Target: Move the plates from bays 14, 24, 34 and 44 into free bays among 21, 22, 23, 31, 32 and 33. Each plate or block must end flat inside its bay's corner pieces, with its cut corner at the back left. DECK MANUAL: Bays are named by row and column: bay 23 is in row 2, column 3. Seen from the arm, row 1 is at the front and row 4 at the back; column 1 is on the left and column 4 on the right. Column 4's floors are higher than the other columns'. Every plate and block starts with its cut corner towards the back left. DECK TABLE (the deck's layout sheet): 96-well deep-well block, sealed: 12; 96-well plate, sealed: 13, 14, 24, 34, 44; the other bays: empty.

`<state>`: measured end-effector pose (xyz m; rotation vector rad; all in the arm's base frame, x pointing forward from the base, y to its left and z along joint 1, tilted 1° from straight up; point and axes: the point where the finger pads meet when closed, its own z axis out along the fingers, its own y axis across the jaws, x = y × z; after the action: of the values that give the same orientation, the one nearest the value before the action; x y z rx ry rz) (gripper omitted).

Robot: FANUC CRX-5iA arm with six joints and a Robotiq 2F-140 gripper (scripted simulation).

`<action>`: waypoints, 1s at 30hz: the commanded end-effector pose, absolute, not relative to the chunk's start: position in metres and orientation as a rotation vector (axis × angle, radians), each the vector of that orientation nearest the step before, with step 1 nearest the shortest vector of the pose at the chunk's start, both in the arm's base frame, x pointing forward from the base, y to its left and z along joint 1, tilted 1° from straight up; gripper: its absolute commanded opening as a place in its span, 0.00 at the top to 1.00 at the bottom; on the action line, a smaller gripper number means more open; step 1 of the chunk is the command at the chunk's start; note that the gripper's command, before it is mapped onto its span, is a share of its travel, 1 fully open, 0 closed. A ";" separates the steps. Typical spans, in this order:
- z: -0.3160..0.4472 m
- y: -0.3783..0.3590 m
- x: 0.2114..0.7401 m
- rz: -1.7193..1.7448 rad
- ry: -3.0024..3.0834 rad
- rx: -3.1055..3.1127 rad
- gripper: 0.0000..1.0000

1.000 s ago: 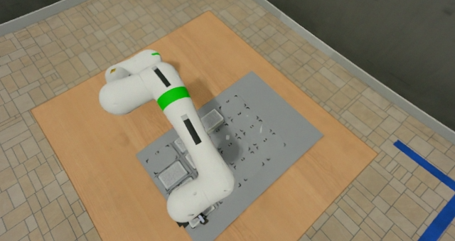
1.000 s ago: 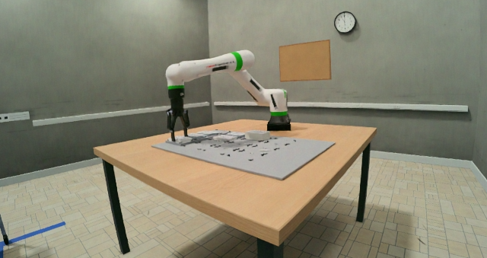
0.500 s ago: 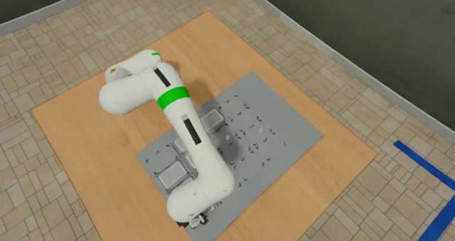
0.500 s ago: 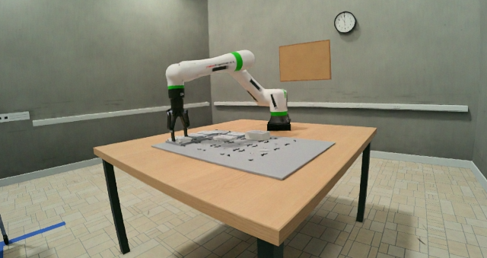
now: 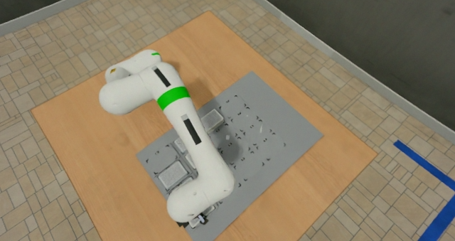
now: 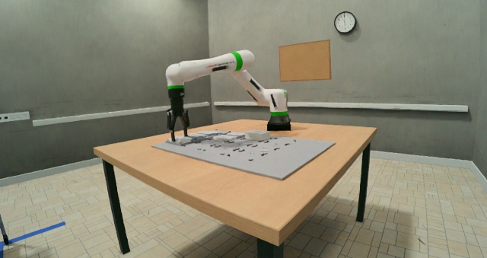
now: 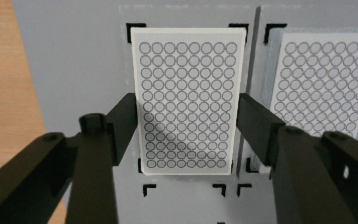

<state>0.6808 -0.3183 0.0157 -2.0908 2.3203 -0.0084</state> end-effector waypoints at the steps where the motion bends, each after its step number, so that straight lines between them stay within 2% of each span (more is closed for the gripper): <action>1: 0.017 -0.319 0.681 -0.012 2.320 -2.090 0.41; 21: 0.017 -0.319 0.681 -0.012 2.320 -2.090 0.43; 22: 0.017 -0.319 0.681 -0.012 2.320 -2.090 0.90; 30: 0.017 -0.319 0.681 -0.012 2.320 -2.090 0.90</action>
<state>0.6808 -0.3183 0.0157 -2.0908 2.3203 -0.0084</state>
